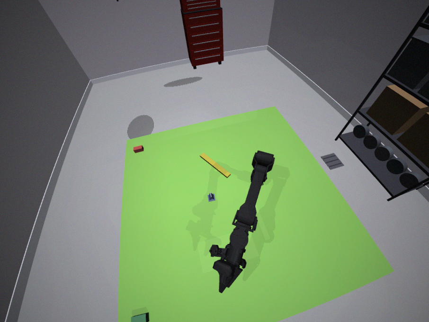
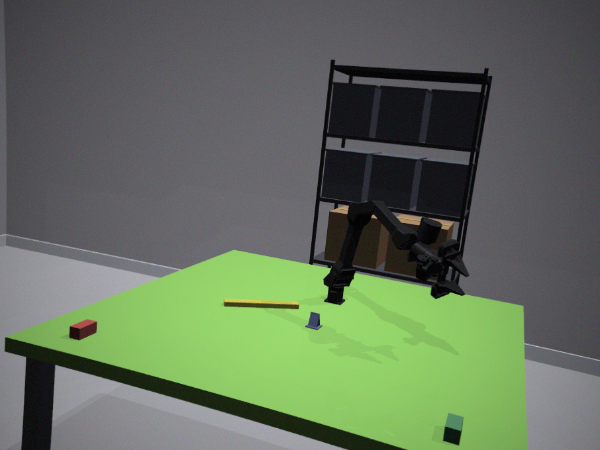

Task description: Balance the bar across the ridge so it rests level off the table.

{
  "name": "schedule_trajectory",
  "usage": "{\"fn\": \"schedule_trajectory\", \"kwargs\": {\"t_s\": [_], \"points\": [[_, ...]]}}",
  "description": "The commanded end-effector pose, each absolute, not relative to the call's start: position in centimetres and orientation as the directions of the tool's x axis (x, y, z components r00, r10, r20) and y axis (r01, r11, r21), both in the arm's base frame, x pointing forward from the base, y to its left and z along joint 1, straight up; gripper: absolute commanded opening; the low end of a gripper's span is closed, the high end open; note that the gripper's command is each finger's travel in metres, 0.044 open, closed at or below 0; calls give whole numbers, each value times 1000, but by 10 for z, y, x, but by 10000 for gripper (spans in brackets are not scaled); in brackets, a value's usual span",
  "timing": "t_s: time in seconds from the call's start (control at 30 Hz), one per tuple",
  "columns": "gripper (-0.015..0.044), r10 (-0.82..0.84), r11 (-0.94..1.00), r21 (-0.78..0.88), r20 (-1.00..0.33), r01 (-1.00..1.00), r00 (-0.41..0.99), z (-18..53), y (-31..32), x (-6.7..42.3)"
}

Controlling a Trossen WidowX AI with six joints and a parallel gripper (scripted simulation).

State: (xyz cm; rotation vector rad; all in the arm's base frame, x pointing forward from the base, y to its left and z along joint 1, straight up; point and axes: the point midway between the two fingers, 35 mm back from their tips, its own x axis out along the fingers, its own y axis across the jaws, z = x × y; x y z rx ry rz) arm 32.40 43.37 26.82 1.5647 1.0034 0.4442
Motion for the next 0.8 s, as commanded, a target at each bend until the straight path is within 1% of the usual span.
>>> {"fn": "schedule_trajectory", "kwargs": {"t_s": [0.0,0.4,0.77], "points": [[315,757,73,937,-275,341,593,262,414,343],[315,607,221,914,-402,341,686,237,340,402],[315,469,327,863,-501,385,727,217,264,440]]}}
